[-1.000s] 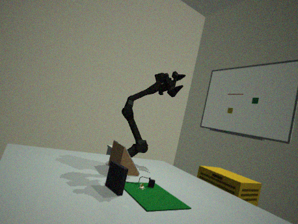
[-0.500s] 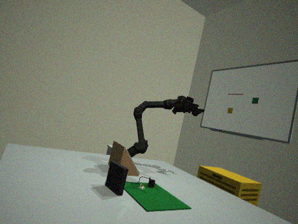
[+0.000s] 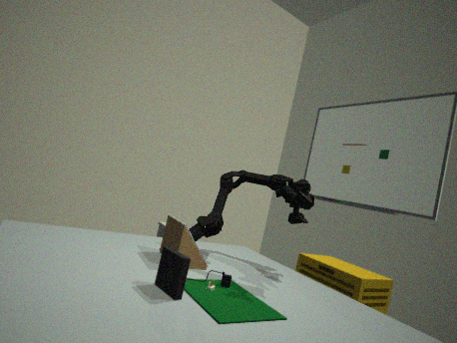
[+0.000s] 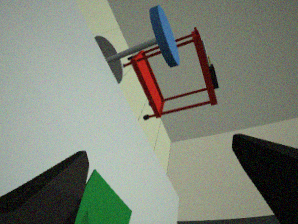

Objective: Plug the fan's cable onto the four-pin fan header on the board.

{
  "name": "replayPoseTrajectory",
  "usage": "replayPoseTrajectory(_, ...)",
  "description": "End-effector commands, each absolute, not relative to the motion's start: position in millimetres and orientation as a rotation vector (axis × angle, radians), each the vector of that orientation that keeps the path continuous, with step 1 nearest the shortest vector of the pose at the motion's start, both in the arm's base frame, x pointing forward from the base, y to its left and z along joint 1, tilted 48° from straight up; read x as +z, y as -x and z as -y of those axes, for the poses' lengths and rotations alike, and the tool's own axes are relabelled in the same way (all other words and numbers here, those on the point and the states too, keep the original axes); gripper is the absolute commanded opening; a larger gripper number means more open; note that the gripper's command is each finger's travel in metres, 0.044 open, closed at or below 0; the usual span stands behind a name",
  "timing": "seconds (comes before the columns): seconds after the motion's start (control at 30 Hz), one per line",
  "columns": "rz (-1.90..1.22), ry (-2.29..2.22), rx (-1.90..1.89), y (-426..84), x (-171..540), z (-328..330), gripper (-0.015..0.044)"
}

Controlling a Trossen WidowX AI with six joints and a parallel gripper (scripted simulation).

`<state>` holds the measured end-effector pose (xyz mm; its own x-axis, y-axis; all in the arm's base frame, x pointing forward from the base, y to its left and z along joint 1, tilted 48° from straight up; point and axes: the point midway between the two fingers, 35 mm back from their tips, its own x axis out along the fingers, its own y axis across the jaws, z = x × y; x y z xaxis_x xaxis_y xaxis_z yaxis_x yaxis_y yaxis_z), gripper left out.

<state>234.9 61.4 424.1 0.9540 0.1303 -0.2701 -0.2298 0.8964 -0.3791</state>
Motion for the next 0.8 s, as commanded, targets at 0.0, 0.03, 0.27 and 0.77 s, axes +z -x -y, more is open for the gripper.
replayPoseTrajectory(0.0,-0.487,0.637,0.288,-270.4,357.5,-58.1,0.0440)
replayPoseTrajectory(0.03,-0.540,0.674,0.318,-276.0,342.5,-55.4,0.0440)
replayPoseTrajectory(0.27,-0.893,0.787,0.631,-291.9,236.0,-23.5,0.0440)
replayPoseTrajectory(0.77,-0.869,0.209,1.239,-244.0,115.8,33.4,0.0440)
